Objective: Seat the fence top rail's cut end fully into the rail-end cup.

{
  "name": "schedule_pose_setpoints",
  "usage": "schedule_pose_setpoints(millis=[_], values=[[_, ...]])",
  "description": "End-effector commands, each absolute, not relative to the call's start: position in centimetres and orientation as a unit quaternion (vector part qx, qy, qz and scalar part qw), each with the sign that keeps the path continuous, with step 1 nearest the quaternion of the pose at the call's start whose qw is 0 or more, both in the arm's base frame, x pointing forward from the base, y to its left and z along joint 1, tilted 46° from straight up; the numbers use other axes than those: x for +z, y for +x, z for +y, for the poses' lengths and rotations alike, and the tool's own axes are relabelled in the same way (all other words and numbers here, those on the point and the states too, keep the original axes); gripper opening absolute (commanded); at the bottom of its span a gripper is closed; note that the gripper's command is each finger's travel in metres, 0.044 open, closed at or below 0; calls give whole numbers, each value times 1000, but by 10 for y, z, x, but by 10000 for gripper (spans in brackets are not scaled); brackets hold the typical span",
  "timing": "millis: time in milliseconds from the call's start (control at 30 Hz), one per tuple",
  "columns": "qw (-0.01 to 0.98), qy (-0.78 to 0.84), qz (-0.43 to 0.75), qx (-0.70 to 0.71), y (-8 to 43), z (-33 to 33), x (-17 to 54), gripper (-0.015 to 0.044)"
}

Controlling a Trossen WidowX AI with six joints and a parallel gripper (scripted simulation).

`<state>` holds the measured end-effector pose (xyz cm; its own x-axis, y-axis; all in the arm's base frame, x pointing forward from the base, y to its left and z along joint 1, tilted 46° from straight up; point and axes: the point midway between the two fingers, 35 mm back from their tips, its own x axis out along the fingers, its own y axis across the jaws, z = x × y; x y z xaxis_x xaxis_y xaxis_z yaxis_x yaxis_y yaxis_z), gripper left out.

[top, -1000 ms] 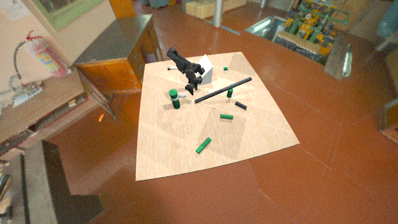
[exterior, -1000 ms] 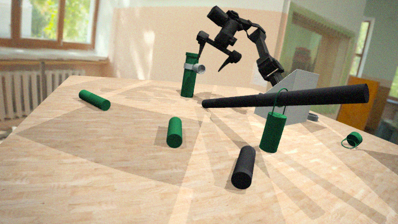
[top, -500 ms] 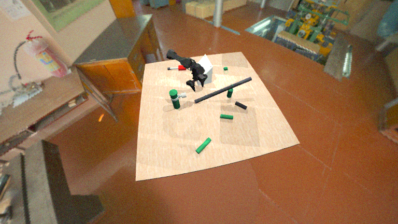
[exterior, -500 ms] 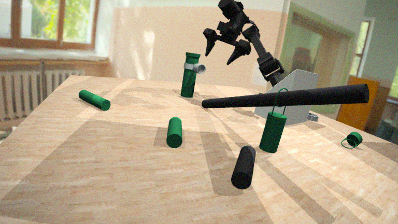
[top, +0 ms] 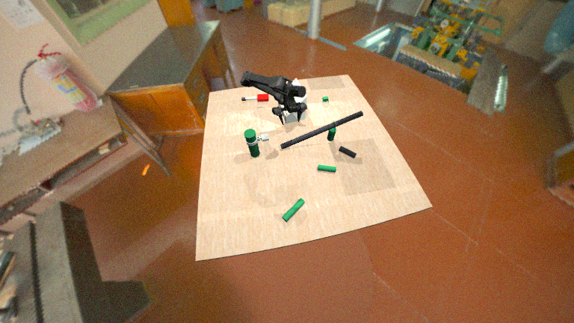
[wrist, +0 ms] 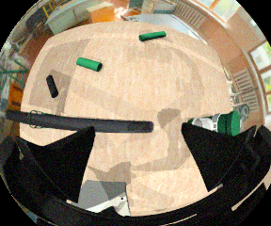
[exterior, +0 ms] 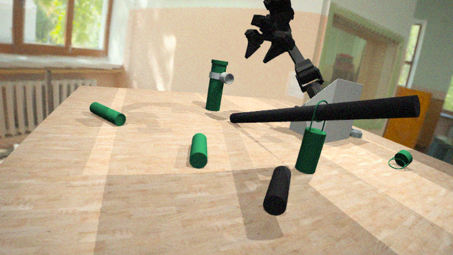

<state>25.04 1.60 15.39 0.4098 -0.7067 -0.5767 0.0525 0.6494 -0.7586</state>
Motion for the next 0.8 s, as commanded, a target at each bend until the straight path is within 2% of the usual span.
schedule_pose_setpoints(millis=[0, 400, 567, 767], values=[[811, -256, 411, -327, 250, 42, 154, 440], [794, -289, 435, -312, 251, 40, 149, 440], [697, -419, 539, -220, 258, 33, 127, 440], [528, -553, 643, -44, 264, 21, 96, 440]])
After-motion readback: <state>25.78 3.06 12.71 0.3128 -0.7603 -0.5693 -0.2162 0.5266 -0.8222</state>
